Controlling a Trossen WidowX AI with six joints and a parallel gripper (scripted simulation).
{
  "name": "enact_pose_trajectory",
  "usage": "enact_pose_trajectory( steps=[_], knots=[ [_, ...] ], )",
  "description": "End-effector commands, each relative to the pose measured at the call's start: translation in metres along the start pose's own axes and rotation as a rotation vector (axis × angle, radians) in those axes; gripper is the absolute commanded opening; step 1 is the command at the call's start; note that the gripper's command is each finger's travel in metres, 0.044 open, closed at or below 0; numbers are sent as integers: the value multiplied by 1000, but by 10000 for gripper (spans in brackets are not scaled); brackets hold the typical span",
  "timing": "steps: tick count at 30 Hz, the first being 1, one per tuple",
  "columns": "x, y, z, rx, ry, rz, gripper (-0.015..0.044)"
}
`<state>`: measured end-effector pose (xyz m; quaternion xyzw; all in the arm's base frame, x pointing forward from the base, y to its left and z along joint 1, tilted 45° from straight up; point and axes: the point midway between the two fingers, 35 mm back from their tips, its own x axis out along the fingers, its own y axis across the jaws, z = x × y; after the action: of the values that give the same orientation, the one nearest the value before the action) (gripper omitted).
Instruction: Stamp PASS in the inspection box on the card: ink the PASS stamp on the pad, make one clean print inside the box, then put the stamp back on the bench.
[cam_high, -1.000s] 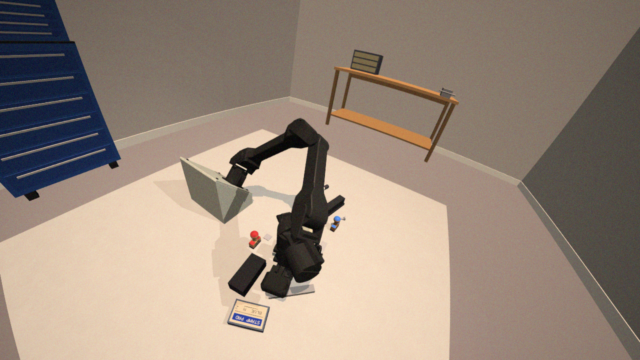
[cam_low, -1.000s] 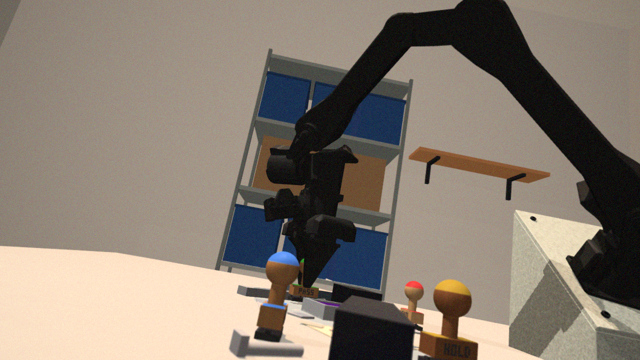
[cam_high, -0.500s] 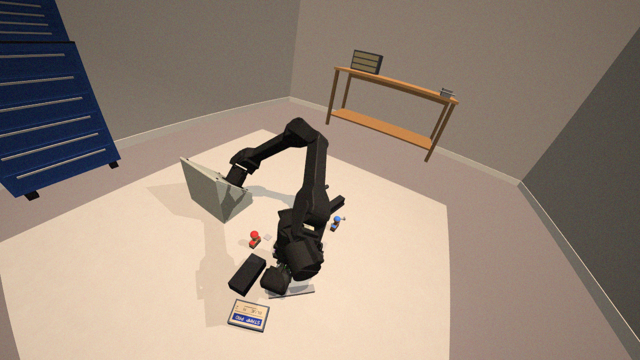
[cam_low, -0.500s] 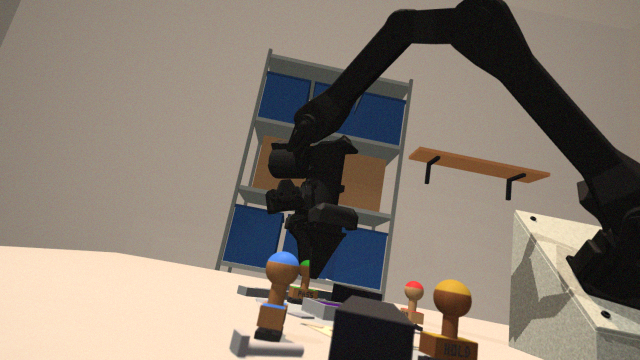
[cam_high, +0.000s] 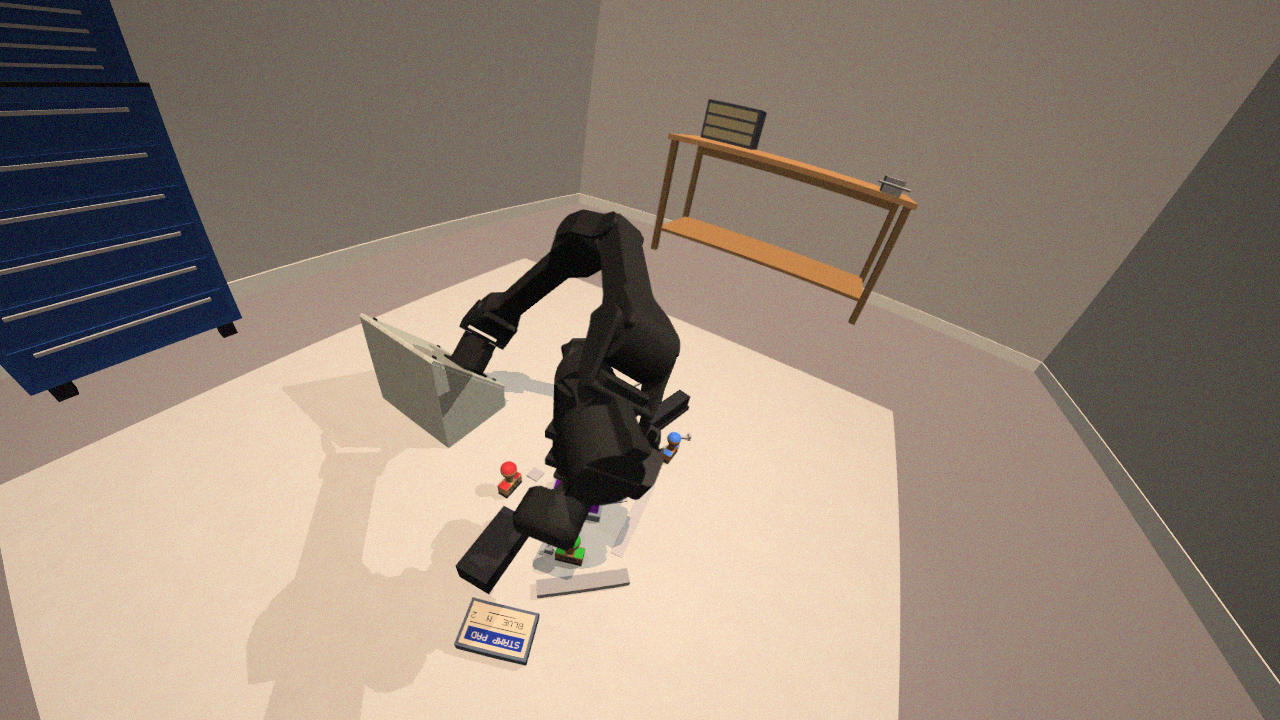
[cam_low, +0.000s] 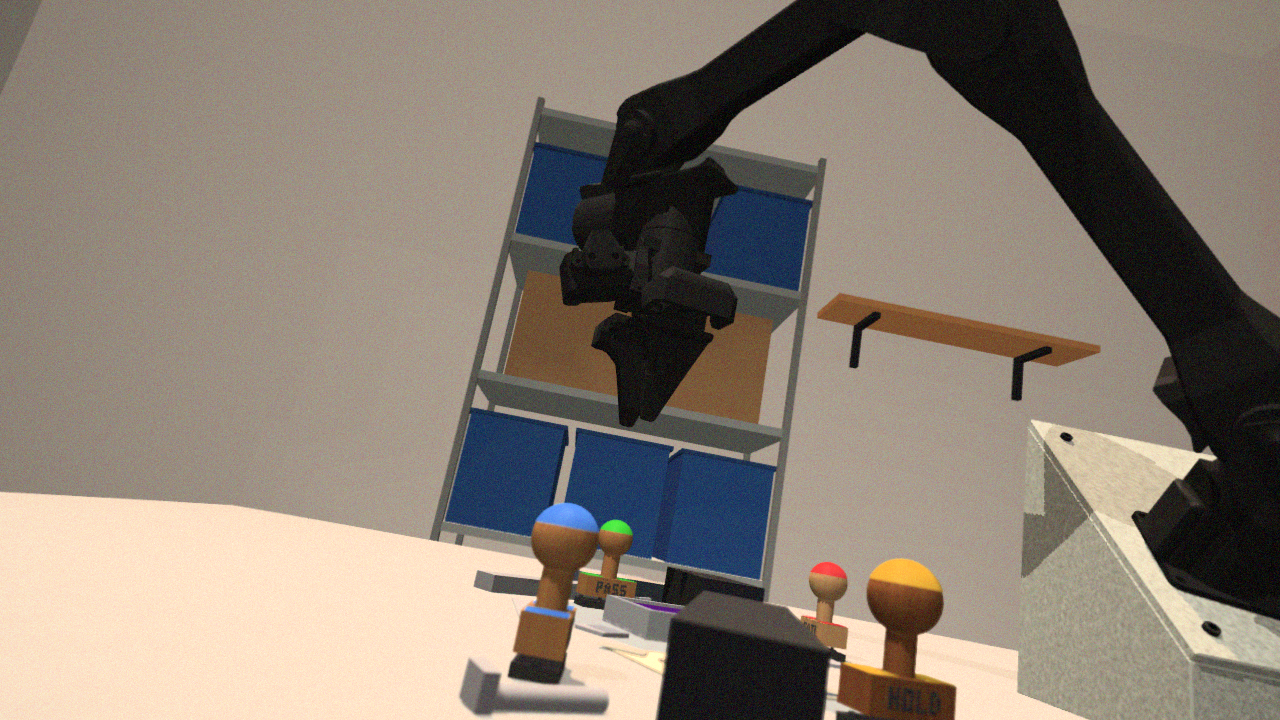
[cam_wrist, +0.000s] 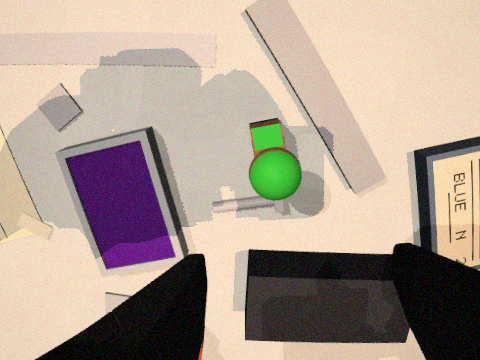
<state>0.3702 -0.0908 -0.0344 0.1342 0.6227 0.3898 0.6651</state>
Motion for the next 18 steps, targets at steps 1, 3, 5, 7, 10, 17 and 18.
enact_pose_trajectory(
  steps=[1, 3, 5, 7, 10, 17, 18],
  knots=[
    [-3, 0, 0, -9, 4, -5, 253],
    [-3, 0, 0, -9, 4, -5, 253],
    [-3, 0, 0, -9, 4, -5, 253],
    [-3, 0, 0, -9, 4, -5, 253],
    [-3, 0, 0, -9, 4, -5, 253],
    [-2, 0, 1, -2, -1, -1, 253],
    [-2, 0, 1, -2, -1, -1, 253]
  ],
)
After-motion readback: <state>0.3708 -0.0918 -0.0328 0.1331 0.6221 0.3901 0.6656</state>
